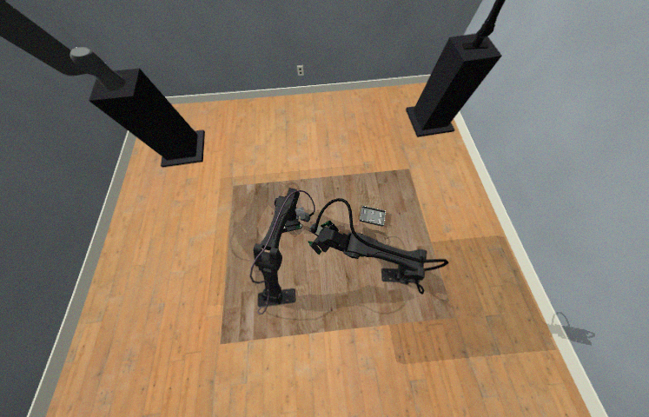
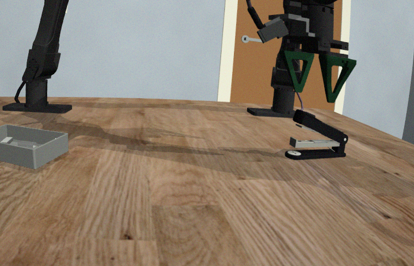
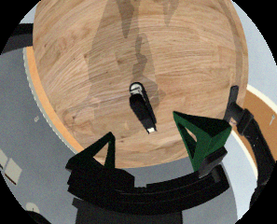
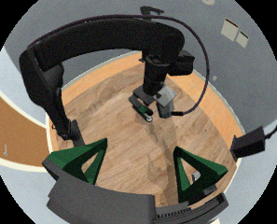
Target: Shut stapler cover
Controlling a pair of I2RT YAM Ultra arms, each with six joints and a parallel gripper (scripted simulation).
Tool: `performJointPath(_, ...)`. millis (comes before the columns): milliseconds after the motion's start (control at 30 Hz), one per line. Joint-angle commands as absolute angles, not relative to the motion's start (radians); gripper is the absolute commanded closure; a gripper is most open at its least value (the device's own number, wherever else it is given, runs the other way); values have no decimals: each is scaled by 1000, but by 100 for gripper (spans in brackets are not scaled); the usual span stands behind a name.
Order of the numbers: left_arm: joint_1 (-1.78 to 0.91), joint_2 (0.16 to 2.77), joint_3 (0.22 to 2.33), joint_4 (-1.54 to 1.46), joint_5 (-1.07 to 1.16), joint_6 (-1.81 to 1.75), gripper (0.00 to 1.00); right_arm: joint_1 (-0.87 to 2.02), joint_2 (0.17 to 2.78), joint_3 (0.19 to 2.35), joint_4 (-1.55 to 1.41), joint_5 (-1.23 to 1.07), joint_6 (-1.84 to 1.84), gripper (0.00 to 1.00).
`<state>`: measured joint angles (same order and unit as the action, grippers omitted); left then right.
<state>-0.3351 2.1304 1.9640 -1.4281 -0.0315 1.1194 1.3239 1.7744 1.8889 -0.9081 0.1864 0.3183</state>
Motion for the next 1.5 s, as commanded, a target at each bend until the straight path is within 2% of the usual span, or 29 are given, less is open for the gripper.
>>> performJointPath(0, -328, 2088, 1947, -1419, 0, 1131, 0, 1355, 1812, 1993, -1082, 278, 432, 0)
performJointPath(200, -332, 2086, 1944, -1419, 0, 1131, 0, 1391, 1895, 2131, -1255, 350, 529, 0)
performJointPath(267, -332, 2086, 1944, -1419, 0, 1131, 0, 1391, 1895, 2131, -1255, 350, 529, 0)
performJointPath(567, -332, 2086, 1948, -1418, 0, 1131, 0, 1415, 1986, 2398, -1377, 369, 587, 0)
performJointPath(700, -332, 2086, 1948, -1418, 0, 1131, 0, 1416, 2004, 2432, -1398, 371, 590, 0)
performJointPath(767, -332, 2086, 1948, -1418, 0, 1131, 23, 1416, 2007, 2439, -1403, 371, 590, 0)
performJointPath(833, -332, 2086, 1948, -1418, 0, 1131, 23, 1416, 2007, 2439, -1403, 371, 590, 0)
performJointPath(1067, -329, 2084, 1941, -1405, 0, 1140, 100, 1416, 2010, 2447, -1410, 370, 592, 0)
performJointPath(1467, -324, 2082, 1918, -1385, 0, 1138, 100, 1410, 2004, 2440, -1412, 370, 592, 0)
